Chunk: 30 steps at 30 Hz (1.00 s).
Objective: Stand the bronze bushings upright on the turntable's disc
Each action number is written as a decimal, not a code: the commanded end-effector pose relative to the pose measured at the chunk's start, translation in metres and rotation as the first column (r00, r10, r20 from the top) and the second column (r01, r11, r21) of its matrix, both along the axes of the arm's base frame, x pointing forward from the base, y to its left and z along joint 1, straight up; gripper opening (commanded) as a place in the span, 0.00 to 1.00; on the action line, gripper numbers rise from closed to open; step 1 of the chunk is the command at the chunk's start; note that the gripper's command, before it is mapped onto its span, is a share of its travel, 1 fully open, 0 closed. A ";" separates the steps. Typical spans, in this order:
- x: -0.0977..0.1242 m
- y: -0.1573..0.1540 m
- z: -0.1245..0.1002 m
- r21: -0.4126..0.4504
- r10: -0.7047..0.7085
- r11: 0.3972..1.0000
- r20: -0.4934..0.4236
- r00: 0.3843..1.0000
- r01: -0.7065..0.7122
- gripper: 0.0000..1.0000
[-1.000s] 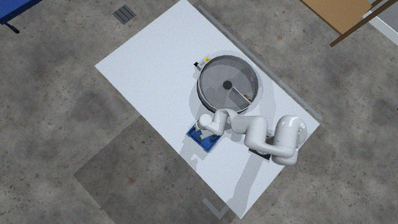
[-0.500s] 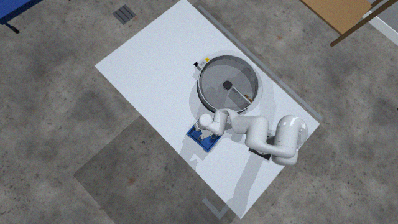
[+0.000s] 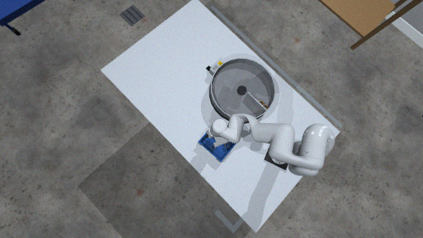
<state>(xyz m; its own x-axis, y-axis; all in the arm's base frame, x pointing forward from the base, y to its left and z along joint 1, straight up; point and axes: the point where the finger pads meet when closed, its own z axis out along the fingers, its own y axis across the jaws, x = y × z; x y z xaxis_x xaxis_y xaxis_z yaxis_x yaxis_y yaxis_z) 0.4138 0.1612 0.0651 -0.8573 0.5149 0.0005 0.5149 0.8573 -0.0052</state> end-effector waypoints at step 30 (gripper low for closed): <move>0.001 0.001 0.082 0.001 0.000 1.000 0.004 1.000 0.000 0.00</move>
<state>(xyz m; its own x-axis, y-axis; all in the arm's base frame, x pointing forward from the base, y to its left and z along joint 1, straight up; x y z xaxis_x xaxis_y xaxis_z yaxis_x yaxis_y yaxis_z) 0.4137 0.1614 0.1447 -0.8573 0.5149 0.0011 0.5149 0.8573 -0.0060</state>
